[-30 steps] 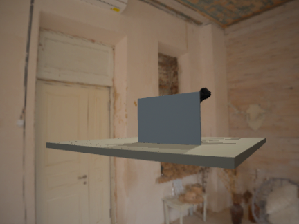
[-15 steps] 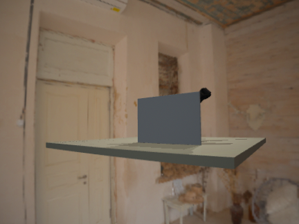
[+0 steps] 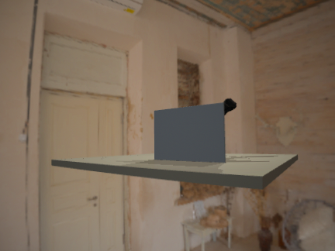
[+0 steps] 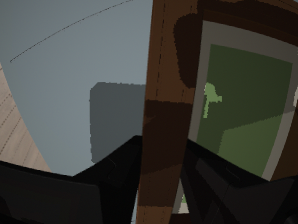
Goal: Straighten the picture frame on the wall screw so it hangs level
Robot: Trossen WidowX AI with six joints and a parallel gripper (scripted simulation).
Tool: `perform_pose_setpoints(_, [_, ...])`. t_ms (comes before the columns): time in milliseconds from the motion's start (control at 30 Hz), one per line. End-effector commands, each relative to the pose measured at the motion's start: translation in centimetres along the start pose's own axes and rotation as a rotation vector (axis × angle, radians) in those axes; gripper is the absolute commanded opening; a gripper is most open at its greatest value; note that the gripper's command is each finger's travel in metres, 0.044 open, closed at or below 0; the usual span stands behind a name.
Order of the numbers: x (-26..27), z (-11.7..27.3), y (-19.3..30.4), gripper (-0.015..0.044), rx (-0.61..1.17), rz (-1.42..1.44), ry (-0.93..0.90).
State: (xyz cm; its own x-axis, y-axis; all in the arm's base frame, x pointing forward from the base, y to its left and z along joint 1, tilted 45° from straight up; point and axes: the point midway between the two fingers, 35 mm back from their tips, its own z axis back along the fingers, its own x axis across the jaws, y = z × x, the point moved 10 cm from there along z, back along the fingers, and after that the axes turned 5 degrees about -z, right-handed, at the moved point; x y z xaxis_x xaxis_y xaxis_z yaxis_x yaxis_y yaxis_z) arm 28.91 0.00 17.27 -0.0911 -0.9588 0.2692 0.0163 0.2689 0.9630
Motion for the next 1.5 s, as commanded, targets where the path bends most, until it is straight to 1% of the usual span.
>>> perform_pose_setpoints(0, [-0.04, 0.00, 0.00, 0.0000, 0.000, 0.028, 0.000])
perform_pose_setpoints(1467, [-0.08, 0.00, 0.07, 0.0000, -0.001, 0.247, 0.000])
